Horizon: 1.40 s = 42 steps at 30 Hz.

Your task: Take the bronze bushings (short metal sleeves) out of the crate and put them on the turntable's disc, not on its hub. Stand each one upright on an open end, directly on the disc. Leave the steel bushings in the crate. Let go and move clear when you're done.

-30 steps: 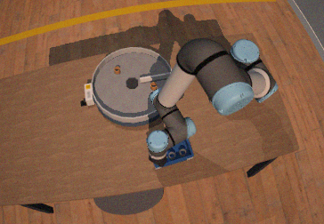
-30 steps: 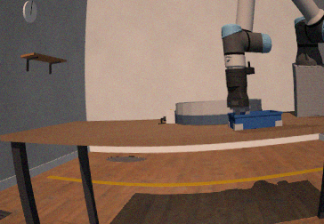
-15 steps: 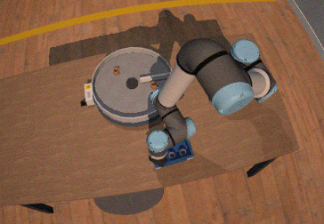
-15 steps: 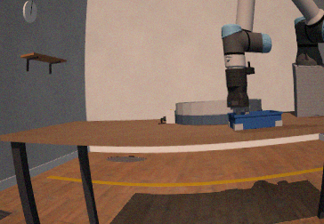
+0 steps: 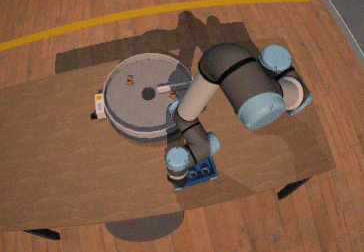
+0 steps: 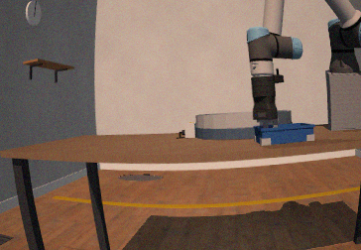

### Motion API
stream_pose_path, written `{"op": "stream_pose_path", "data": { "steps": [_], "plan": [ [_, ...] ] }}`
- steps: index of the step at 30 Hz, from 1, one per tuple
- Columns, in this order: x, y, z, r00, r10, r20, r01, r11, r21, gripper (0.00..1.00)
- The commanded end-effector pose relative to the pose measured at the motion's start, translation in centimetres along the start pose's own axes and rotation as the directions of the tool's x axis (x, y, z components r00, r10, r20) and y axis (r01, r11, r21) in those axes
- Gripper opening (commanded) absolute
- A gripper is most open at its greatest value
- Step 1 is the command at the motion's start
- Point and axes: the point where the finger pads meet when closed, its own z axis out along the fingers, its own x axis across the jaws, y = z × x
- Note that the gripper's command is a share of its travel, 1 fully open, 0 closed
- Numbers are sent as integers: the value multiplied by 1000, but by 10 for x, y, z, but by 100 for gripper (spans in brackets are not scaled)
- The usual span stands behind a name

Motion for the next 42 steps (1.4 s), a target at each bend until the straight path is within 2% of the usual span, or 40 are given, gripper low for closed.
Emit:
{"op": "stream_pose_path", "data": {
  "steps": [1, 26, 31, 36, 38, 42],
  "plan": [
    [0, 2, -1, 1000, -2, 2, 2, 1000, -3, 0],
    [0, 1, -5, 1000, -1, 2, 1, 1000, -3, 0],
    [0, 0, -16, 1000, 0, 1, 0, 1000, -1, 0],
    [0, 0, -35, 1000, 0, 1, 0, 1000, -1, 0],
    [0, 0, -35, 1000, 0, 1, 0, 1000, -1, 0],
    [0, 0, -54, 1000, 0, 1, 0, 1000, -1, 0]
  ]
}}
